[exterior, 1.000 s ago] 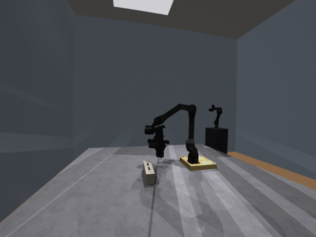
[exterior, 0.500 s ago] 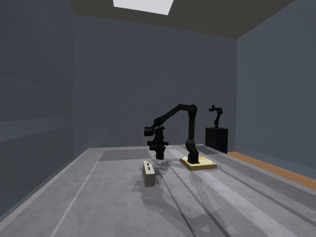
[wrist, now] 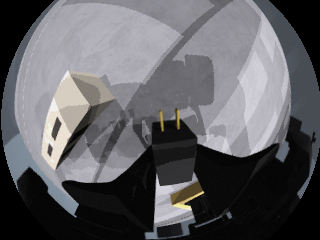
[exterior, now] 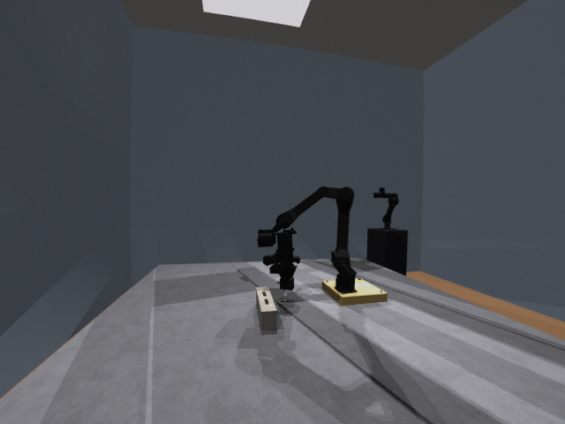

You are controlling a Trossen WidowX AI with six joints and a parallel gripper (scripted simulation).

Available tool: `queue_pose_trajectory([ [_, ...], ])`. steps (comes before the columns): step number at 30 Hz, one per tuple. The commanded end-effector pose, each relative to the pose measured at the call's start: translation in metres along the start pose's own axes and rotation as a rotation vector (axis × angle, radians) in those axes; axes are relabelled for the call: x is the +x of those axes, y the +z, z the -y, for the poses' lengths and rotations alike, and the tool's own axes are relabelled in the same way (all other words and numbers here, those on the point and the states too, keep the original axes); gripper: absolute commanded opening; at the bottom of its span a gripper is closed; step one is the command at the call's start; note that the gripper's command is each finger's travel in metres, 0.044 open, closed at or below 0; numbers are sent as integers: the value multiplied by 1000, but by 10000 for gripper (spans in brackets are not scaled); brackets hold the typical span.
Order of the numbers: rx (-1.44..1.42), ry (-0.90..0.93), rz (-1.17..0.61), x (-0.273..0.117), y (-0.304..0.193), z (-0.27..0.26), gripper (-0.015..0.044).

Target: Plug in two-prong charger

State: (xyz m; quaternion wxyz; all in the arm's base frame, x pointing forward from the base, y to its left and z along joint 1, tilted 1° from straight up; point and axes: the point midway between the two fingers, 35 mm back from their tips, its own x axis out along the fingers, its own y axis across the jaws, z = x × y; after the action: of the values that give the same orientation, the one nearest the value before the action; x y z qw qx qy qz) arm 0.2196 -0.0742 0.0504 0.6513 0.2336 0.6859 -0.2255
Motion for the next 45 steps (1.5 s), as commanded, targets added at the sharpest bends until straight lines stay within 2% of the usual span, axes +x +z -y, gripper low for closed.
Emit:
queue_pose_trajectory([
  [1, -47, -2, -1, 3, -5, -7, 0],
  [45, -435, -23, -2, 27, -54, -61, 0],
])
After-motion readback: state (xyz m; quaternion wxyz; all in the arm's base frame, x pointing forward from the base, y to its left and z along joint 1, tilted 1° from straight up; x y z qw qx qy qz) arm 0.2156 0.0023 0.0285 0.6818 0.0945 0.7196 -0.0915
